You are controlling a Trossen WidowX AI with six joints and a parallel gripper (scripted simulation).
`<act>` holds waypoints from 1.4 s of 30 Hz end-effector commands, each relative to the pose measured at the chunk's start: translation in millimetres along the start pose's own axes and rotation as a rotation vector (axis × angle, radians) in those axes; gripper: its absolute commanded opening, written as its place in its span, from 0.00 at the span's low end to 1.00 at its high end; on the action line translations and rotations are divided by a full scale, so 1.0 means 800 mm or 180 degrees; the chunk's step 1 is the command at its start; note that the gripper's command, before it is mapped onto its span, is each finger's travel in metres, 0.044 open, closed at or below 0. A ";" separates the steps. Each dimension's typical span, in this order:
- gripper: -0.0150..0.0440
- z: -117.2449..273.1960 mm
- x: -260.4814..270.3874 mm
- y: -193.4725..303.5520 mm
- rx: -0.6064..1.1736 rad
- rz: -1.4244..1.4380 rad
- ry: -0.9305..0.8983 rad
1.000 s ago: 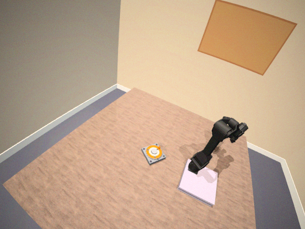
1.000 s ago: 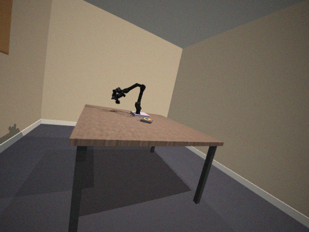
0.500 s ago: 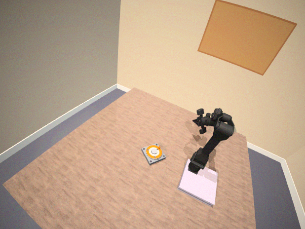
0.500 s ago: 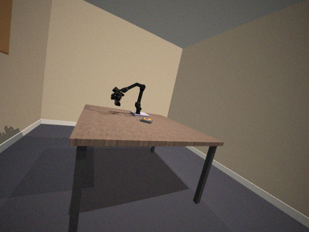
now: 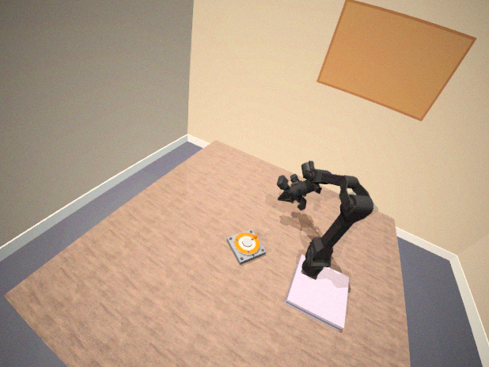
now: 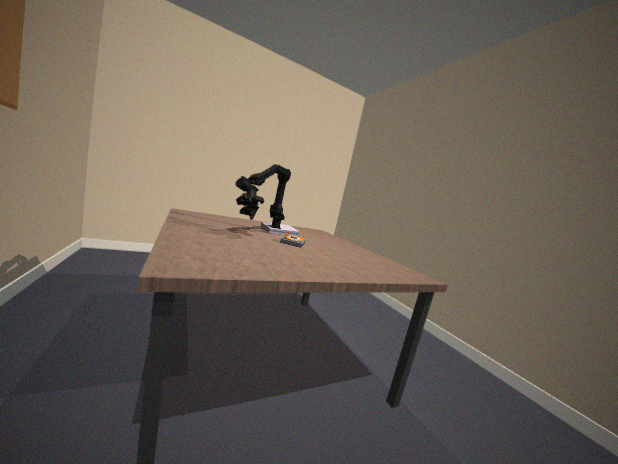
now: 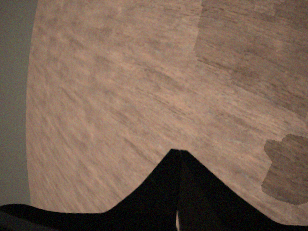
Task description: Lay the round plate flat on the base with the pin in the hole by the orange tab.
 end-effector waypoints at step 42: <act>0.25 -0.107 0.069 0.260 0.1333 0.4243 0.1605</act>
Point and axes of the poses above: the point midway between the two fingers, 35 mm back from their tips, its own z axis back along the fingers, its own x axis across the jaws, y = z × x, the point moved 8 cm from there along z, back along the fingers, and after that the axes turned 11 degrees about -z, right-handed, at the moved point
